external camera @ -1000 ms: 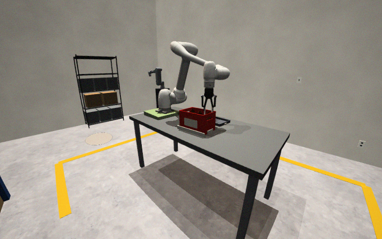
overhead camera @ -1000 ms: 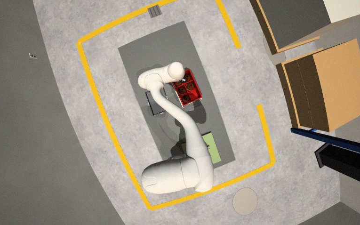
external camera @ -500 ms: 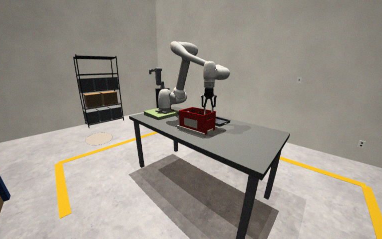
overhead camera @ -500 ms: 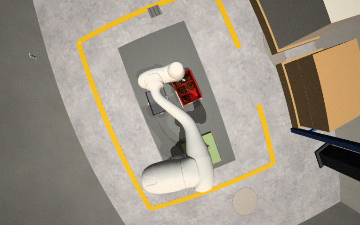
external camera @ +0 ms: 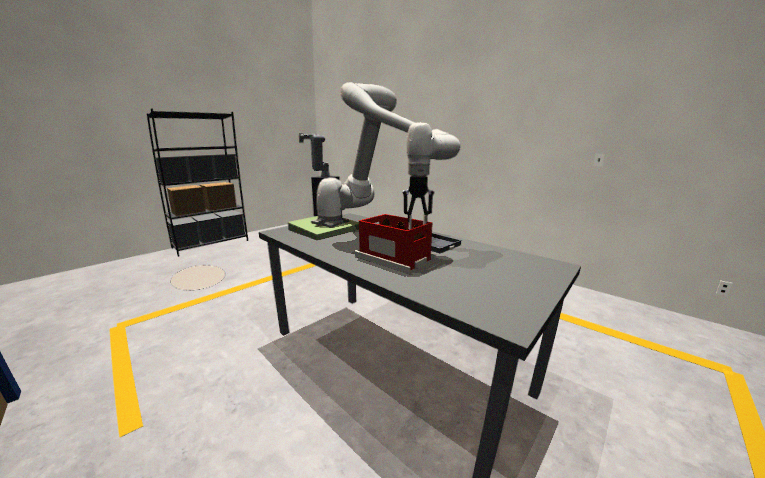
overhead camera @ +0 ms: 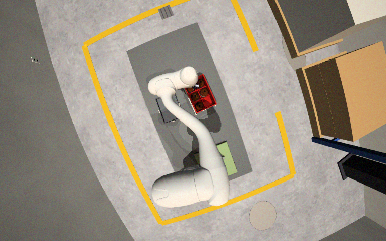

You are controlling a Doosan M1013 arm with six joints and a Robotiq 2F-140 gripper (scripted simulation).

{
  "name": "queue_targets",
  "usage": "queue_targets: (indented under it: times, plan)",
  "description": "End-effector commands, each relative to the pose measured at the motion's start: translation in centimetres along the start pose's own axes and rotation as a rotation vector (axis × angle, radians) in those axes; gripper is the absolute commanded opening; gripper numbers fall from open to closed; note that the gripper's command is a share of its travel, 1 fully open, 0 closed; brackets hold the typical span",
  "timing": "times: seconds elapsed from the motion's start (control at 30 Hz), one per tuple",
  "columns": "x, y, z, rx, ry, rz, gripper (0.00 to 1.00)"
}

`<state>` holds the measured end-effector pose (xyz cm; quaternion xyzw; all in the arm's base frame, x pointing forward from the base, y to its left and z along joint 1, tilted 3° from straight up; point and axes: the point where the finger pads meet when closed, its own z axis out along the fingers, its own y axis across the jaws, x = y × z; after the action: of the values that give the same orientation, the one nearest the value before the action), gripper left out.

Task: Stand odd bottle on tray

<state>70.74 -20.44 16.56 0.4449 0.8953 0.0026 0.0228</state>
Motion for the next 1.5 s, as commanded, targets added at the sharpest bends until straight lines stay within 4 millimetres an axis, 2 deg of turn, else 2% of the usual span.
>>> queue_targets:
  times: [0.0,0.3,0.33,1.47]
  plan:
    - [0.01,0.14,0.46,0.001,0.000,0.001,0.38]
    - [0.01,0.14,0.46,0.001,0.000,0.001,0.38]
    - [0.01,0.14,0.46,0.001,0.000,0.001,0.00]
    - [0.01,0.14,0.46,0.001,0.000,0.001,0.00]
